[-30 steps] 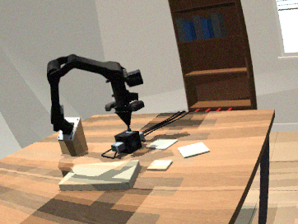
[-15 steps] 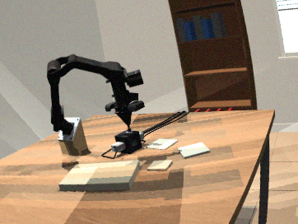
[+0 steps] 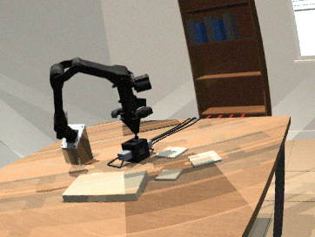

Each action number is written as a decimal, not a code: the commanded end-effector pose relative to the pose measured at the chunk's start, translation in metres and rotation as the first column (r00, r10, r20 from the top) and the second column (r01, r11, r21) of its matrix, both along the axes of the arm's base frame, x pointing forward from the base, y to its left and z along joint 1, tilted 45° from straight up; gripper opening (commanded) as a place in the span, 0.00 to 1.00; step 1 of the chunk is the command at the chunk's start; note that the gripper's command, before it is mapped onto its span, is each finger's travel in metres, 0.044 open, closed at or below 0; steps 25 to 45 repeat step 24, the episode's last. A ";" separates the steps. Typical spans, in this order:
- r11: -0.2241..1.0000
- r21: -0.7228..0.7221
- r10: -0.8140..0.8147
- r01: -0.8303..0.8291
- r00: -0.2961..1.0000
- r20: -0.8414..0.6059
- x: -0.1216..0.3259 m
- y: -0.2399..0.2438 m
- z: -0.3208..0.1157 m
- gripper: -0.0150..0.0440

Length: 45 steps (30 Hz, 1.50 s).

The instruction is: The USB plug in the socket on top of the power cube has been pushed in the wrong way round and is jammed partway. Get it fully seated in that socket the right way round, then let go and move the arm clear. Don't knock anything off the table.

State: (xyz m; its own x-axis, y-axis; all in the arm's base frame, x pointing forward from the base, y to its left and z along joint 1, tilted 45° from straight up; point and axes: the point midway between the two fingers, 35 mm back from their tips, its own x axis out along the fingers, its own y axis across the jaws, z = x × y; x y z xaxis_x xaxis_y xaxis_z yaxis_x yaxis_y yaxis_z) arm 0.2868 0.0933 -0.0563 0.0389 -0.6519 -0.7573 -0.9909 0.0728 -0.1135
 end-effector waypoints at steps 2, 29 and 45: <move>1.000 0.000 0.000 0.000 1.000 -0.001 0.000 0.000 0.000 0.42; 1.000 0.000 0.000 0.000 1.000 -0.001 0.000 0.008 0.008 0.42; 1.000 0.000 0.000 0.000 1.000 -0.001 0.000 0.008 0.008 0.42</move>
